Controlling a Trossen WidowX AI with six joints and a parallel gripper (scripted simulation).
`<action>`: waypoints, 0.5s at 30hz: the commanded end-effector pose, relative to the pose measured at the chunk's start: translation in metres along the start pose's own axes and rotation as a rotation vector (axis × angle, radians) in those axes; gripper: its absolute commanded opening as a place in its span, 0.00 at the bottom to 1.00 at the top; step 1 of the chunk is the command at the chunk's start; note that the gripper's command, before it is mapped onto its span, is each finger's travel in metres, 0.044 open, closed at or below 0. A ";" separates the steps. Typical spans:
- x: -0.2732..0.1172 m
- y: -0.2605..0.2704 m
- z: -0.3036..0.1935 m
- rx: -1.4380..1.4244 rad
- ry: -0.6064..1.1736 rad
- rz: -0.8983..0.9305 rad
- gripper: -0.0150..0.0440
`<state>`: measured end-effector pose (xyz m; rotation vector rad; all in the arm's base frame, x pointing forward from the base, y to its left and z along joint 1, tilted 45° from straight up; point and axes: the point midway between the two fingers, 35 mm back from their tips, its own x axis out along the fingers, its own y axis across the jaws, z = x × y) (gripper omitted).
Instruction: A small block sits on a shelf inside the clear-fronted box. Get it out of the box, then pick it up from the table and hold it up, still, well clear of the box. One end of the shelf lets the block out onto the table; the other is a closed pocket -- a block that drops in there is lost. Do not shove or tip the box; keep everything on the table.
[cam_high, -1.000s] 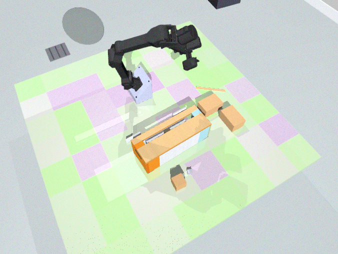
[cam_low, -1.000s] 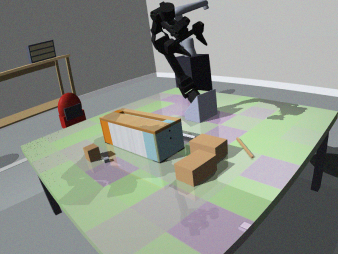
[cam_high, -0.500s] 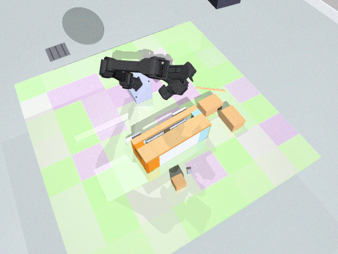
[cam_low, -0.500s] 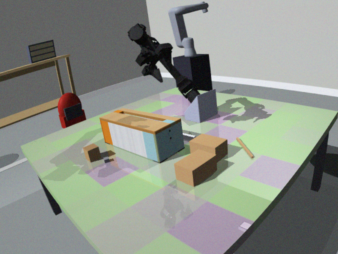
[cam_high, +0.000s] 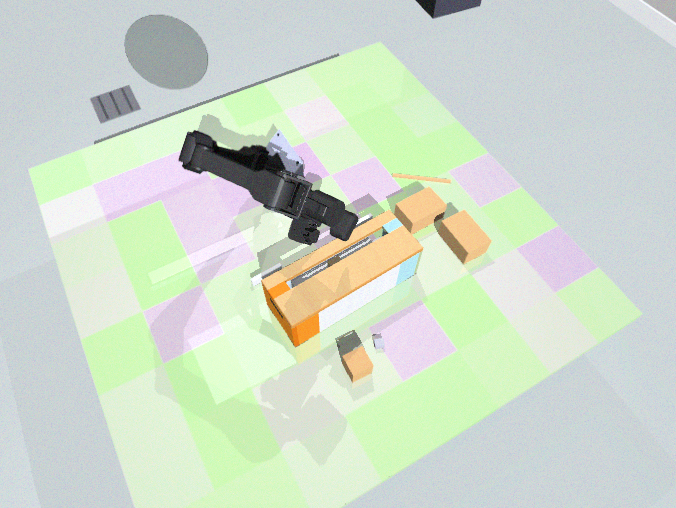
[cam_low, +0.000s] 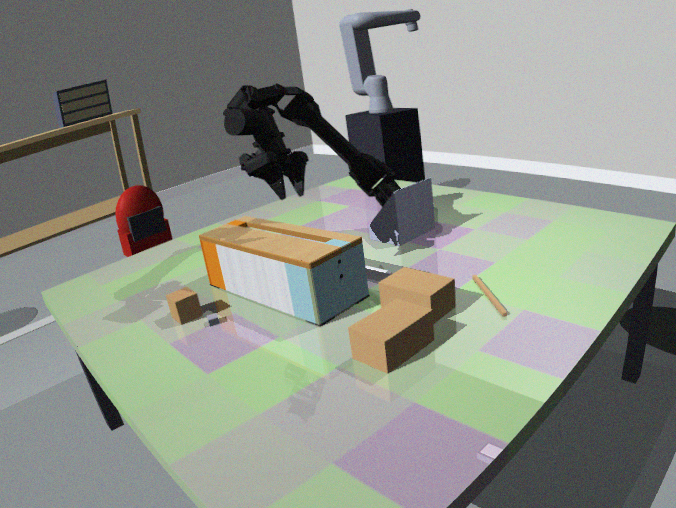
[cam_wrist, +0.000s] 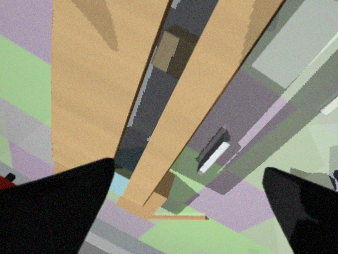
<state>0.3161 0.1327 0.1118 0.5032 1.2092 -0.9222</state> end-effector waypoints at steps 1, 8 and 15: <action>0.010 -0.037 0.049 0.428 -0.080 -0.064 0.93; 0.010 -0.037 0.049 0.428 -0.080 -0.064 0.93; 0.013 -0.037 0.050 0.428 -0.080 -0.064 0.93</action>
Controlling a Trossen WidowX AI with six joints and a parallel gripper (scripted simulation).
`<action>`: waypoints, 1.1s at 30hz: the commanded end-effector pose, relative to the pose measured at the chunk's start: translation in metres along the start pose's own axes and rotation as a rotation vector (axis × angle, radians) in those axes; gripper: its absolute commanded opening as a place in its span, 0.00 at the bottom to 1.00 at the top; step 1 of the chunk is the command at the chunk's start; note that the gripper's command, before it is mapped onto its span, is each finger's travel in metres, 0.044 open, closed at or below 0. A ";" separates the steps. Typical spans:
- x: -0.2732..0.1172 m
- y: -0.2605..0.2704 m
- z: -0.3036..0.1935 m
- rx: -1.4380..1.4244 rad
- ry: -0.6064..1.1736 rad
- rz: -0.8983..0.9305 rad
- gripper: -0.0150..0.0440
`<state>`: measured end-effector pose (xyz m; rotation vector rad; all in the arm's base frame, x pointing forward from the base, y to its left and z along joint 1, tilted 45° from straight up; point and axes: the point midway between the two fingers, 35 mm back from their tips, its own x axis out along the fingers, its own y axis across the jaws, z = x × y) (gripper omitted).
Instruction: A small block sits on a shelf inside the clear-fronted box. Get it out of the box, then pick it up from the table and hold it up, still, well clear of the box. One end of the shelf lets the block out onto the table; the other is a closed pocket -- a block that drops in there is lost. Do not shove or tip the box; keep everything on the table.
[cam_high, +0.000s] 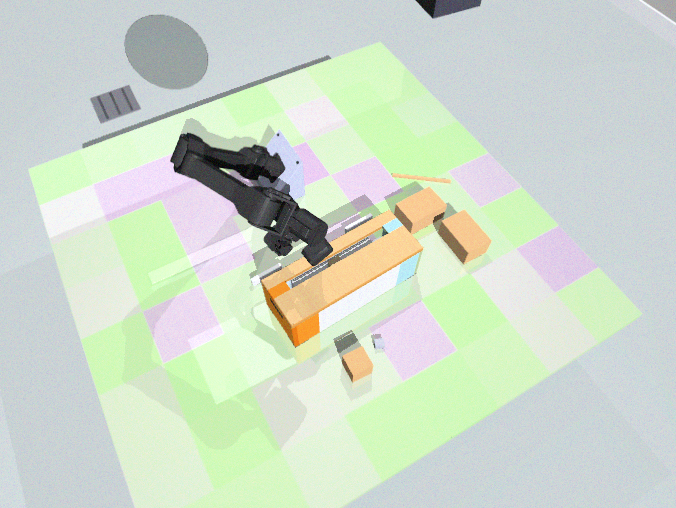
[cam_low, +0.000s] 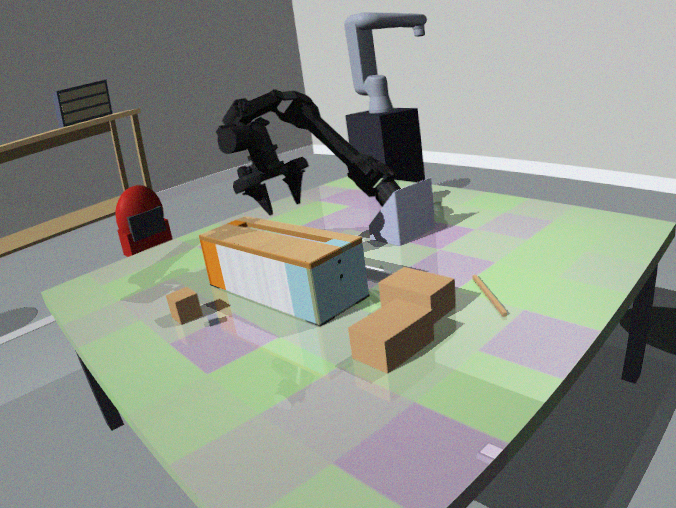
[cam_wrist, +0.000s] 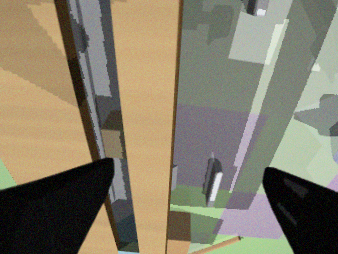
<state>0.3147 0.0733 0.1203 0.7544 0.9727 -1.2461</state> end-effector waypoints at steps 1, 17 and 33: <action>0.003 0.000 0.003 0.014 -0.005 0.002 0.93; 0.027 0.004 0.011 0.014 -0.005 0.003 0.93; 0.052 0.006 0.019 0.014 -0.006 0.003 0.93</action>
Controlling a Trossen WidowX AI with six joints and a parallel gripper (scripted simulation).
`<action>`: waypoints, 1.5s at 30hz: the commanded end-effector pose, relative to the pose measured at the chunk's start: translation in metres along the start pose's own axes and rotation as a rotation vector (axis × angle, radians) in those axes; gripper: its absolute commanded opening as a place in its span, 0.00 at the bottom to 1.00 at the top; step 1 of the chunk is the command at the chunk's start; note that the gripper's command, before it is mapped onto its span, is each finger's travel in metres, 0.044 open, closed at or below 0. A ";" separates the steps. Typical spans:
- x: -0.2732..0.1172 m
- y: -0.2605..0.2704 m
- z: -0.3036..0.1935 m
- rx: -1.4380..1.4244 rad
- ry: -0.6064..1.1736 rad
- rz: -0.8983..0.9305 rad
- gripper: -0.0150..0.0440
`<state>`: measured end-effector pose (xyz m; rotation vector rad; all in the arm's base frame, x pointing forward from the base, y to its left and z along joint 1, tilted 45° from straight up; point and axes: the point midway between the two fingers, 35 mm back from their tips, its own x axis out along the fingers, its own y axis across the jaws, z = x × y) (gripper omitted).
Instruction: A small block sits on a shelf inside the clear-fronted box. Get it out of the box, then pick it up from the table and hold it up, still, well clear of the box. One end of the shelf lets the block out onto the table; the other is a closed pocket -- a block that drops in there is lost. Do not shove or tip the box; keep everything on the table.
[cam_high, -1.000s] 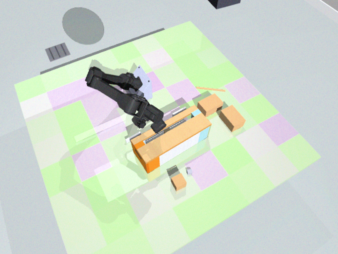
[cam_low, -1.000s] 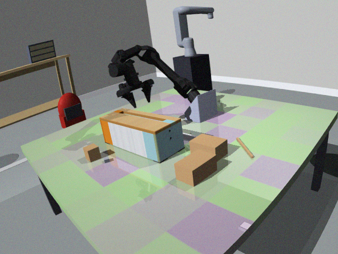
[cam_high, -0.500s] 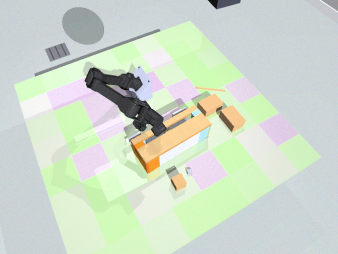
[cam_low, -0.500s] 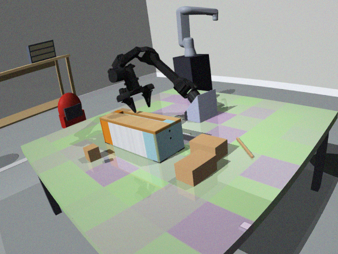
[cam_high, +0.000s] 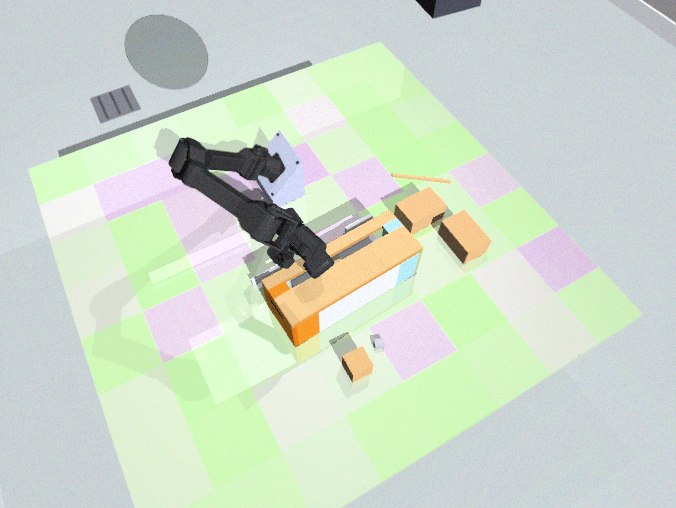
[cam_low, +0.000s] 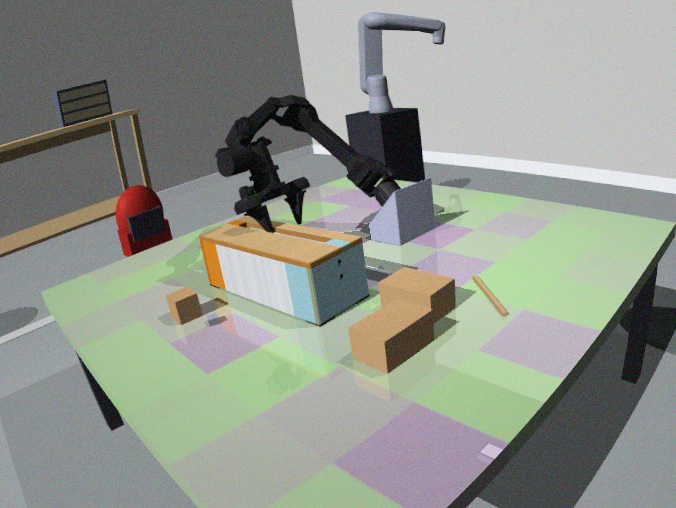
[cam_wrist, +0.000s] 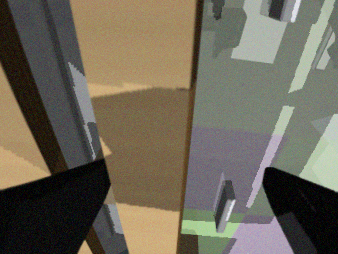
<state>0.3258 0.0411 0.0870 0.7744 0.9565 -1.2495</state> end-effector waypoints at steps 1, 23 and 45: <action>0.009 0.000 0.003 -0.007 -0.006 -0.006 0.93; 0.028 0.000 -0.005 0.000 -0.002 -0.001 0.93; 0.048 0.000 -0.059 0.000 0.000 -0.001 0.93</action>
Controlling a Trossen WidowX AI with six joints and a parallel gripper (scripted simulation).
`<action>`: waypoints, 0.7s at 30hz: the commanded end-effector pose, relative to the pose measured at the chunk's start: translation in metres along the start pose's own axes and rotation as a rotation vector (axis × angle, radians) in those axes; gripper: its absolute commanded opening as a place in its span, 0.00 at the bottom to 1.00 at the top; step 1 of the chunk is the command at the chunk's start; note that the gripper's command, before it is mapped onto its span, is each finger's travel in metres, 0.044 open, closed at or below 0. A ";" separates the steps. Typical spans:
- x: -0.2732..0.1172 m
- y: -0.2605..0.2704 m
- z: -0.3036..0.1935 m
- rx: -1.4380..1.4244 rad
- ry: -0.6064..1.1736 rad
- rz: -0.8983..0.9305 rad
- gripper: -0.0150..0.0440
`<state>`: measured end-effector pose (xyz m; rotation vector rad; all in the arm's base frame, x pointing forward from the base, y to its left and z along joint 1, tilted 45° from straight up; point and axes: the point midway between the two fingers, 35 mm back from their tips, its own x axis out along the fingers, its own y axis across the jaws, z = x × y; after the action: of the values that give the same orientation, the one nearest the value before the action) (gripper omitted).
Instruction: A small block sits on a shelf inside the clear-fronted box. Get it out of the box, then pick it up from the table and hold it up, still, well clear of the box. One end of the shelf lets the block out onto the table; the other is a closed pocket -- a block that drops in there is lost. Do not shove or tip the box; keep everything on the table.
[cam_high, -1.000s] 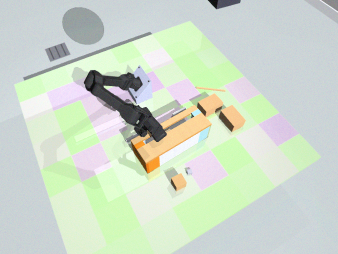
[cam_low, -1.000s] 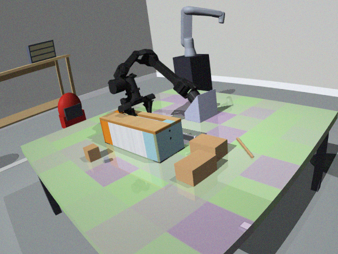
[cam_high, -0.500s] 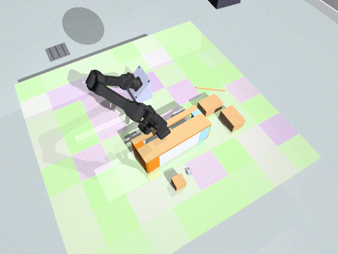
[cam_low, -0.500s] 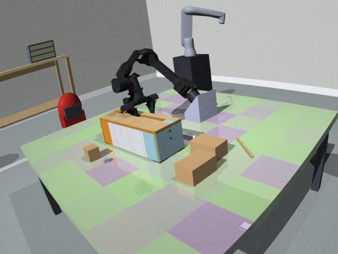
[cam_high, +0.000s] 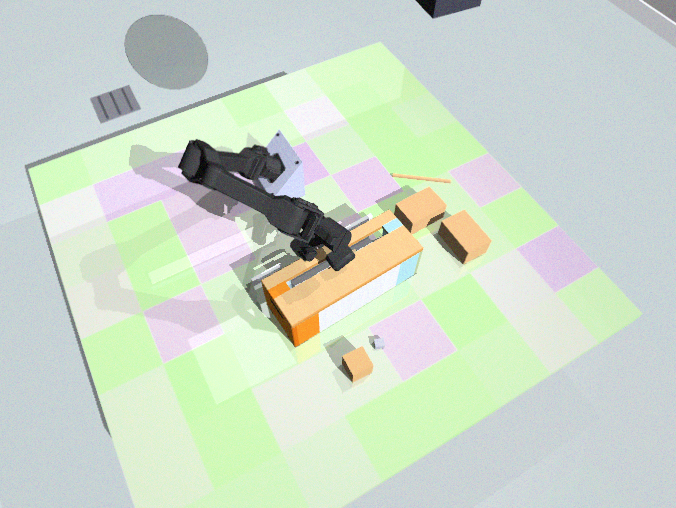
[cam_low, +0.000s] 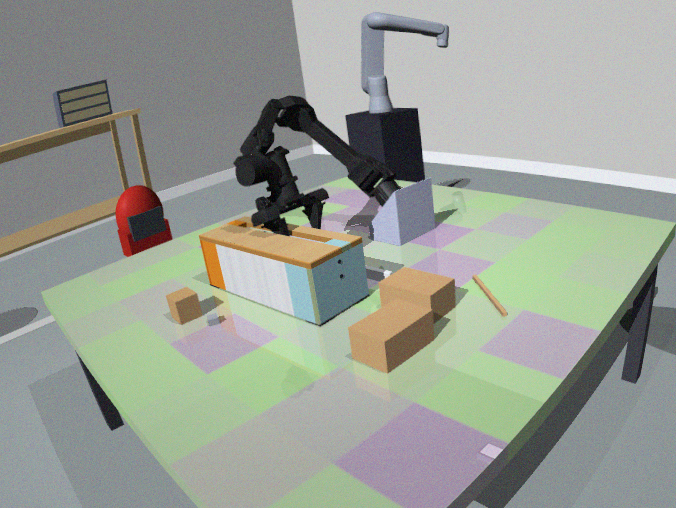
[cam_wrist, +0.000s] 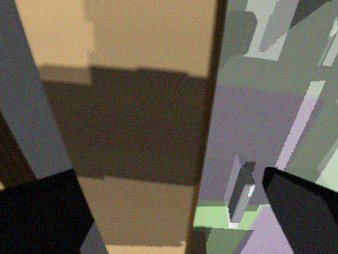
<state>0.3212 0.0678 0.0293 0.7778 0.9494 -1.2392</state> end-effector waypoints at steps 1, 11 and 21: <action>0.008 -0.002 -0.013 0.000 0.002 -0.013 0.93; 0.006 -0.004 -0.007 0.000 0.002 -0.013 0.93; 0.007 -0.004 -0.011 0.000 0.002 -0.013 0.93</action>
<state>0.3165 0.0719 0.0190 0.7735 0.9578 -1.2529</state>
